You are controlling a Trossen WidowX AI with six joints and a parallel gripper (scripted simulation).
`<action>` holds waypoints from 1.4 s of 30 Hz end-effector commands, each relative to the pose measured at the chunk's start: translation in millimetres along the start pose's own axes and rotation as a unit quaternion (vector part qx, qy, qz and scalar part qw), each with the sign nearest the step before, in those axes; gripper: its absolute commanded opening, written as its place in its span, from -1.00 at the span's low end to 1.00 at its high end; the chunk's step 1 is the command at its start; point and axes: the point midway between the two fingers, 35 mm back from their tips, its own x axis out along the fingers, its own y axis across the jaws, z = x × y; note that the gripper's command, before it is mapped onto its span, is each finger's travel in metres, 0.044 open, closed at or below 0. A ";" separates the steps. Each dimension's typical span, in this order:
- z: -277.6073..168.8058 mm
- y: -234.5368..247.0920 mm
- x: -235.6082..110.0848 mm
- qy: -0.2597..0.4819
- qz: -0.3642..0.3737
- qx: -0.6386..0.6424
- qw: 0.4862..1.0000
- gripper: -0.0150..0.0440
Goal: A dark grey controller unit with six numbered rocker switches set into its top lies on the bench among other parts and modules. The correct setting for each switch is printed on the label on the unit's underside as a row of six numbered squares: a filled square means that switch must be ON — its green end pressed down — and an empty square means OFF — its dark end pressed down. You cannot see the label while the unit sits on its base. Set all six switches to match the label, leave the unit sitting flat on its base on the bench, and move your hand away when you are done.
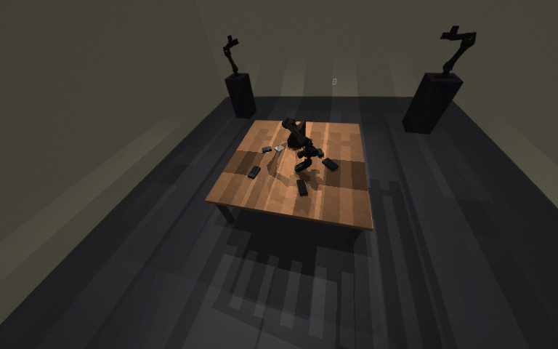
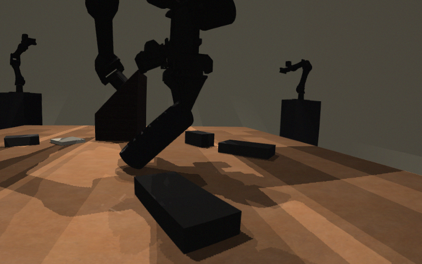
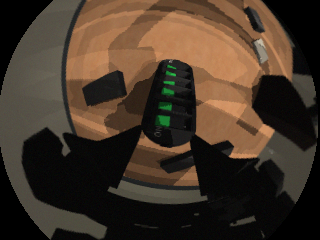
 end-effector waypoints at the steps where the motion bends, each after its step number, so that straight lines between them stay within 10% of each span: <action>1: -3.8 -1.4 3.2 0.002 -0.003 0.001 1.000 0.65; 42: -26.9 -1.4 24.1 0.002 -0.003 0.002 1.000 0.65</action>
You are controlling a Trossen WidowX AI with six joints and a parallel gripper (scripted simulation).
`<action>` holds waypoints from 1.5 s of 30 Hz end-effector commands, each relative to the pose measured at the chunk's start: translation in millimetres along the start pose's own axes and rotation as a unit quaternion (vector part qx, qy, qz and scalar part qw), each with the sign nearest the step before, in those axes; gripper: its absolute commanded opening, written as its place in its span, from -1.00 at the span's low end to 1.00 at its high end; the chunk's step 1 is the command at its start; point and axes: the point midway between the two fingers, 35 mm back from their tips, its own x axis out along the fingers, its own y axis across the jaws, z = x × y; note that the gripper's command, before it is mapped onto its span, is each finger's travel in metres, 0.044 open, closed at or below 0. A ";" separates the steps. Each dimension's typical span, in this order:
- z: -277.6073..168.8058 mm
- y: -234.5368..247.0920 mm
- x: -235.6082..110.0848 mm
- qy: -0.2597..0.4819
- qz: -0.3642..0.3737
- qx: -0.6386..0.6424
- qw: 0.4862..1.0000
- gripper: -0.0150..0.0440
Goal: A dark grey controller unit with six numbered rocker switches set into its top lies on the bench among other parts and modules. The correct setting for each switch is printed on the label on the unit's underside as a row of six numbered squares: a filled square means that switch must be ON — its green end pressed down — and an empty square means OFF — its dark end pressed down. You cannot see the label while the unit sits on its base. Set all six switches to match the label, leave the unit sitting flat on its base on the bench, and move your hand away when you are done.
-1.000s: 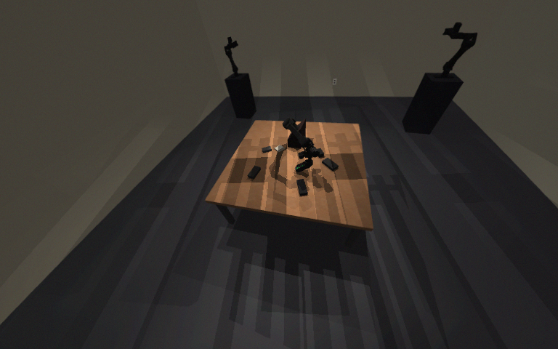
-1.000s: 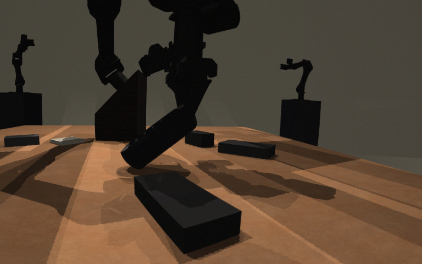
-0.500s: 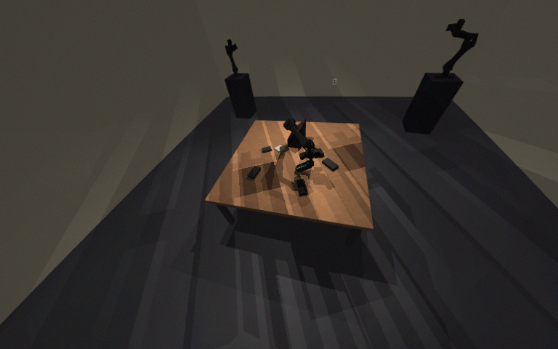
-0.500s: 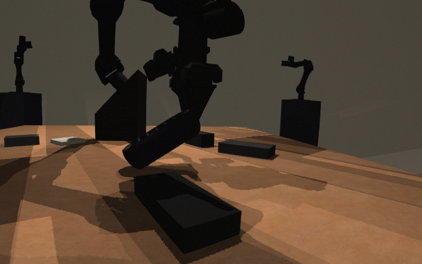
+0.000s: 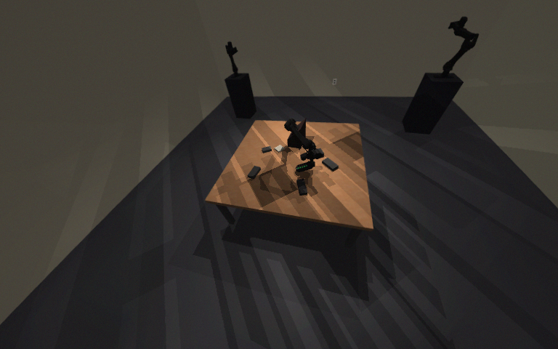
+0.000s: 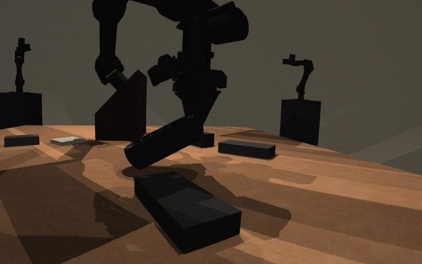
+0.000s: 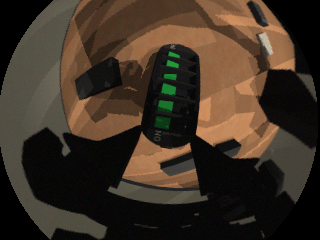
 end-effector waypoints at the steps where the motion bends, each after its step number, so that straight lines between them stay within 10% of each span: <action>1: -3.2 -0.6 2.4 0.003 -0.002 0.003 1.000 0.65; 45: -14.1 -0.7 30.9 0.003 -0.002 0.003 1.000 0.65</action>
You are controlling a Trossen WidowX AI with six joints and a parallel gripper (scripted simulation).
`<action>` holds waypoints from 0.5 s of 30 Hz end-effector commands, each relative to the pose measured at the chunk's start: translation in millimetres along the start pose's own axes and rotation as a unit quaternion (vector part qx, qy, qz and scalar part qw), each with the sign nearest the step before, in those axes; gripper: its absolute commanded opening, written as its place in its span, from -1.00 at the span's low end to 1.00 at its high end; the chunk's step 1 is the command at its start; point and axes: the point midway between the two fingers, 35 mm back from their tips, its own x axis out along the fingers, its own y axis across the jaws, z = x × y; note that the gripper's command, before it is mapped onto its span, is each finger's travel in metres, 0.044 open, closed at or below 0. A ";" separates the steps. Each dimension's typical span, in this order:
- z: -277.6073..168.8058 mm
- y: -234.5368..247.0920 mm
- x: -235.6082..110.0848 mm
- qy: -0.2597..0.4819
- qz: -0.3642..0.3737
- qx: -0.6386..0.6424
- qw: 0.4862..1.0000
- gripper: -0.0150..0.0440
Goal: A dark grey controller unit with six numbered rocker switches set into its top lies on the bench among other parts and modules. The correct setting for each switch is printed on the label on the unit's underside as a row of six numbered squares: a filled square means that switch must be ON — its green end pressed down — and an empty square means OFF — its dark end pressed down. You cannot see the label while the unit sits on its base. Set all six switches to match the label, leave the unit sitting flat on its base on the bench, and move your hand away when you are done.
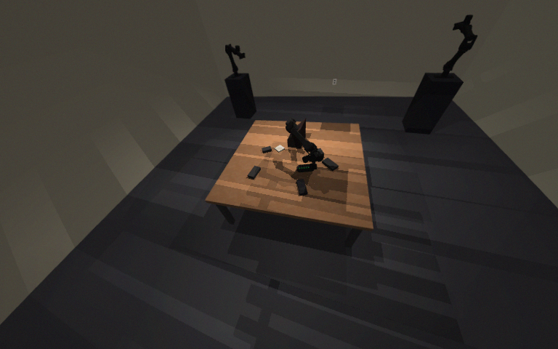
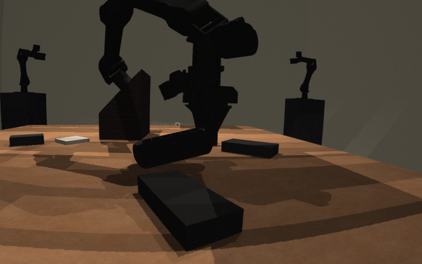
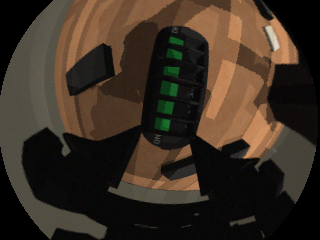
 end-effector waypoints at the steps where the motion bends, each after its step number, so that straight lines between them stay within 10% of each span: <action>1: 2.8 0.3 4.8 -0.001 -0.002 0.000 1.000 0.65; 15: 3.0 0.2 15.0 -0.002 -0.002 0.000 1.000 0.65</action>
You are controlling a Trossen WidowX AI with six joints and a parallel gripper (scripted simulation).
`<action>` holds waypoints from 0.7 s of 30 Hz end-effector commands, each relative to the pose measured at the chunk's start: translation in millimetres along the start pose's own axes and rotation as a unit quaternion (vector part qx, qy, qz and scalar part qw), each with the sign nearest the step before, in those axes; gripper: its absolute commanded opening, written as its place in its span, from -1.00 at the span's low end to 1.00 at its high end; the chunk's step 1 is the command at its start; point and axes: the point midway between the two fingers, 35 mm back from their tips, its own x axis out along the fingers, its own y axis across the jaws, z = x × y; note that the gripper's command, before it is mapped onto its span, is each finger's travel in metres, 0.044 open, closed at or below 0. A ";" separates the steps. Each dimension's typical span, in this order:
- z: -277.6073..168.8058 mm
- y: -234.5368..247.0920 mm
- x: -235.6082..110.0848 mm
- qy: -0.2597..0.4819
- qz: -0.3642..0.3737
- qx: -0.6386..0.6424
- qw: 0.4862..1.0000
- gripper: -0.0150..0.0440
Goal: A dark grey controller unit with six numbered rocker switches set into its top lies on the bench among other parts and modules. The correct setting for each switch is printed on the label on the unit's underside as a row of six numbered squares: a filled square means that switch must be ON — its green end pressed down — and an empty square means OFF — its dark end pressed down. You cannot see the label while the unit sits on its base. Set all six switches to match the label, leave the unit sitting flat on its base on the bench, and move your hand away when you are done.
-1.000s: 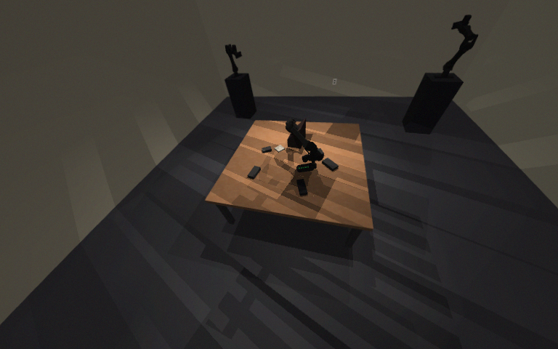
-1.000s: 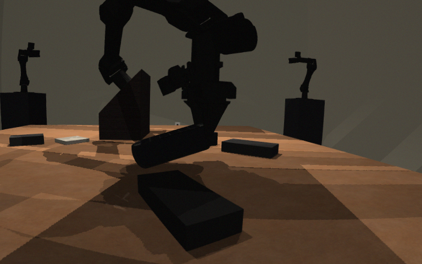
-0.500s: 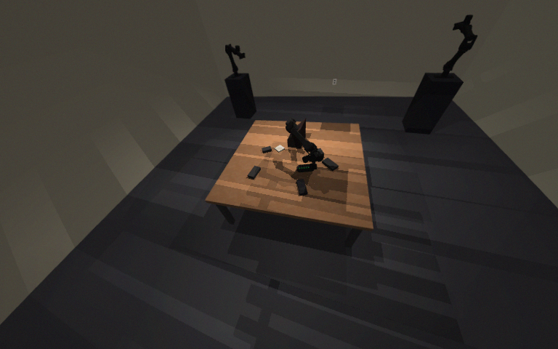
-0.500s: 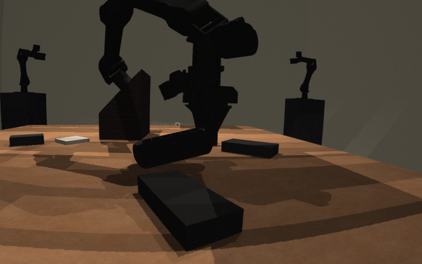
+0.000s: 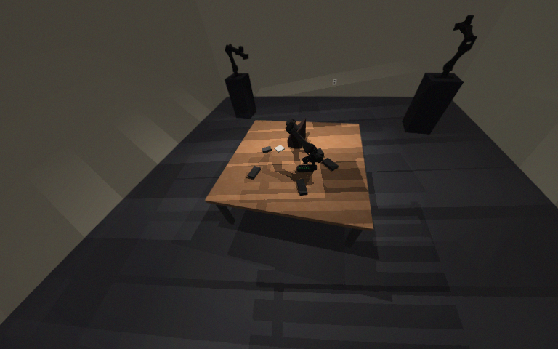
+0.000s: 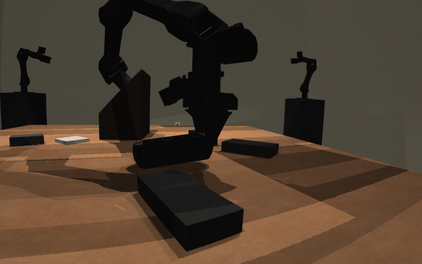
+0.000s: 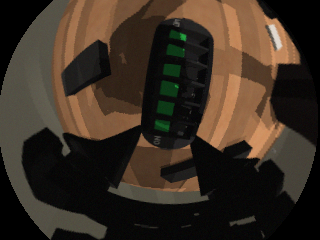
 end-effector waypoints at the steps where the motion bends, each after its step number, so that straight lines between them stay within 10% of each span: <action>1: 3.5 0.7 4.8 -0.004 -0.001 0.001 1.000 0.65; 21: 1.9 0.1 12.1 -0.002 -0.001 0.001 1.000 0.65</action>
